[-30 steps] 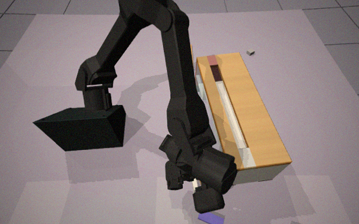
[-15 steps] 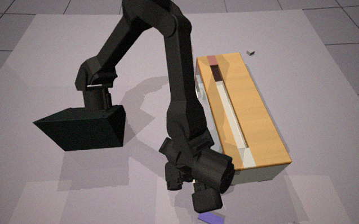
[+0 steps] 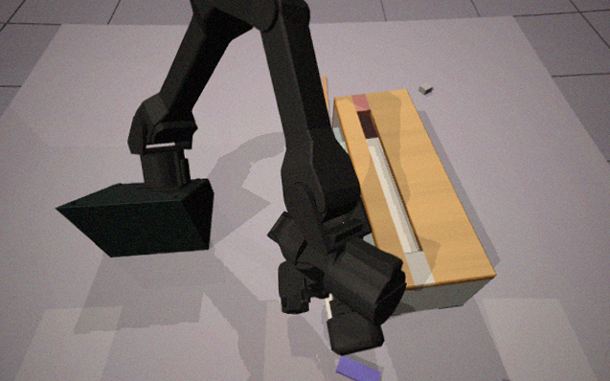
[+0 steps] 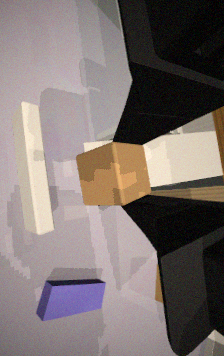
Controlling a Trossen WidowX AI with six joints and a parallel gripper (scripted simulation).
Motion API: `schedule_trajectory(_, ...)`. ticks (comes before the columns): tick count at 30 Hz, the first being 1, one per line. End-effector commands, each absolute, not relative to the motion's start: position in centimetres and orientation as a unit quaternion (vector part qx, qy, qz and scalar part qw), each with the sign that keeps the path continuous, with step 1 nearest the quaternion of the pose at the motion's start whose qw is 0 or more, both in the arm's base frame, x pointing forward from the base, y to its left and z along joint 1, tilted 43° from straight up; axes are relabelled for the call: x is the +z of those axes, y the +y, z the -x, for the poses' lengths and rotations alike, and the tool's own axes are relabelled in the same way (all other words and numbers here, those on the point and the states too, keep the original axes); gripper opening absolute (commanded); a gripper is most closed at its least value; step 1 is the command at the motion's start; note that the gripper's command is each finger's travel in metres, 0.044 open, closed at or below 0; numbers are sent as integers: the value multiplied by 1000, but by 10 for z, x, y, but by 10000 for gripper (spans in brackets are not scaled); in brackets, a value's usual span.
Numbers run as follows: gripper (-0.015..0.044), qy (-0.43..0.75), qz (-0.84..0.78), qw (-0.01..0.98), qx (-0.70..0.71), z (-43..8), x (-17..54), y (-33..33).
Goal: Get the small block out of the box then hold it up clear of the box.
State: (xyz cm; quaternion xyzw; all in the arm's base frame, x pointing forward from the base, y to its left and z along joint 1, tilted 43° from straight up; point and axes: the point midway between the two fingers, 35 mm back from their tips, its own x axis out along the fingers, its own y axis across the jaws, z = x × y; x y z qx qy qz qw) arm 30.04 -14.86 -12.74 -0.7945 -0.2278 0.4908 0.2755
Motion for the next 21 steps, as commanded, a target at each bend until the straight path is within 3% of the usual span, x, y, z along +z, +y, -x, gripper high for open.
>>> schedule_trajectory(1,0,-226,797,272,490,-300,-116,-159)
schedule_trajectory(21,0,-90,767,351,529,-264,-56,-181)
